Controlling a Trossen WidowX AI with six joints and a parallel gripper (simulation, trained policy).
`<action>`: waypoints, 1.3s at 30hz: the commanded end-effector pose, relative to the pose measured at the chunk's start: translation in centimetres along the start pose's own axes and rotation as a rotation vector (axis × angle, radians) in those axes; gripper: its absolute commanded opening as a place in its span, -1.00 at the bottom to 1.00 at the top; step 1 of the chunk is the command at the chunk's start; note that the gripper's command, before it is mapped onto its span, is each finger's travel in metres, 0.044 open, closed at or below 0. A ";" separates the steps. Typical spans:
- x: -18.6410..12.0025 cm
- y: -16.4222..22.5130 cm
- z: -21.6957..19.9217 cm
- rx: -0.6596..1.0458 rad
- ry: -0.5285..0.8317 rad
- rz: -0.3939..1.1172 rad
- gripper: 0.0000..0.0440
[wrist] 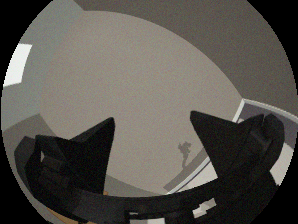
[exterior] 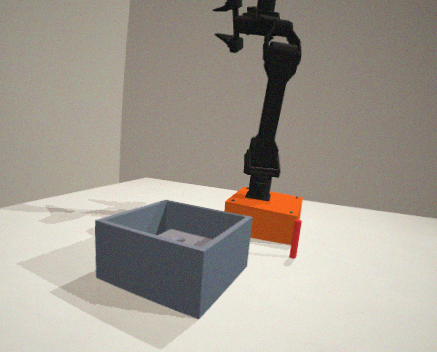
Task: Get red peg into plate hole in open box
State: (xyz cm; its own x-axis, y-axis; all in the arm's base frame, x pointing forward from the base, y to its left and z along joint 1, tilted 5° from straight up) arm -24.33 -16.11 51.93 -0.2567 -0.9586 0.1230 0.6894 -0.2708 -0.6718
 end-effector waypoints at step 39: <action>9.9 34.1 0.8 -0.029 0.357 0.858 1.00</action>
State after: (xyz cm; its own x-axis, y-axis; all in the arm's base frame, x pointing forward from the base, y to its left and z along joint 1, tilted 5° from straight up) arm -4.26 -34.94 31.63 0.1244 -0.7742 -0.6206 0.7502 0.4827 -0.4519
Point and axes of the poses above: the point midway between the two fingers, 35 mm back from their tips, its own x axis out along the fingers, its own z axis across the jaws, y = z × x, the point moved 5 cm from there along -x, back along the fingers, and after that the axes turned 10 degrees about -x, right-handed, at the moved point
